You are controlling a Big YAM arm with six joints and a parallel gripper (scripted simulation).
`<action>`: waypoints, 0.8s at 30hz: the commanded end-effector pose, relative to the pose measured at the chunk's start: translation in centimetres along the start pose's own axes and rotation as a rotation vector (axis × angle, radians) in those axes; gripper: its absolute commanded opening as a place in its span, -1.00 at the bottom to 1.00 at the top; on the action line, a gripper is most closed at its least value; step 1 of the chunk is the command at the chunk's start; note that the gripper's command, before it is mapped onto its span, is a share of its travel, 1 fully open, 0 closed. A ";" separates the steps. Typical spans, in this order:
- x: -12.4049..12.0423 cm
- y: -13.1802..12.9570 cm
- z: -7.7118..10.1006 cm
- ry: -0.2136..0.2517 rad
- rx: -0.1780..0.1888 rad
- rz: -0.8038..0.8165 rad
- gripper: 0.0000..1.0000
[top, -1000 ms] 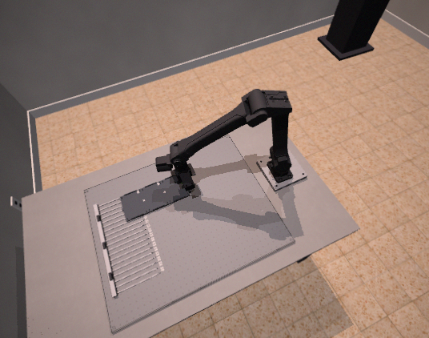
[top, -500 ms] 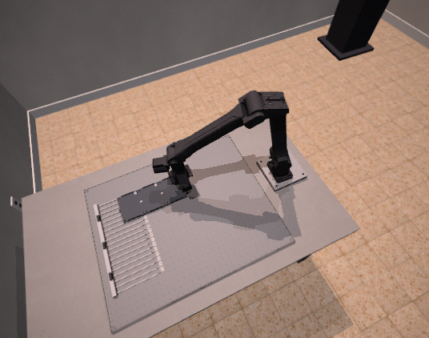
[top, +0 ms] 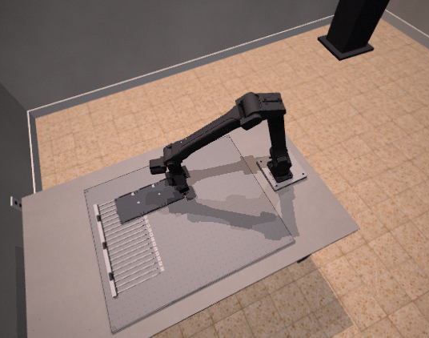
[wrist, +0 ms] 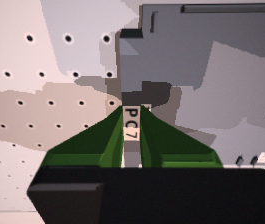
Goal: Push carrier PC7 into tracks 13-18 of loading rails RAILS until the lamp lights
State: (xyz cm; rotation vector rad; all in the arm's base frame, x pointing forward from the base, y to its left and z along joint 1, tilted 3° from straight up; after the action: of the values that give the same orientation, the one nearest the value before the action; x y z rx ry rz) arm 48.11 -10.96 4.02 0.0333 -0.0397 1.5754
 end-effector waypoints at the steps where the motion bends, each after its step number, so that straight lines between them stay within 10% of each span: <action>1: 0.3 -3.2 1.2 0.002 -0.051 0.005 -1.00; 24: 0.5 -5.2 1.3 0.002 -0.052 0.005 -1.00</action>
State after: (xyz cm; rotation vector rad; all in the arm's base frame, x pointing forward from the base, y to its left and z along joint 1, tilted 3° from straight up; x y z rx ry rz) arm 50.05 -10.85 4.05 0.0349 -0.0389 1.5750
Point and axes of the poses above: the point where the finger pads meet when closed, its own z axis back along the fingers, its own y axis across the jaws, x = y × z, the point moved 3 cm from there along z, back along the fingers, and after that the axes turned 3 degrees about -z, right-handed, at the moved point
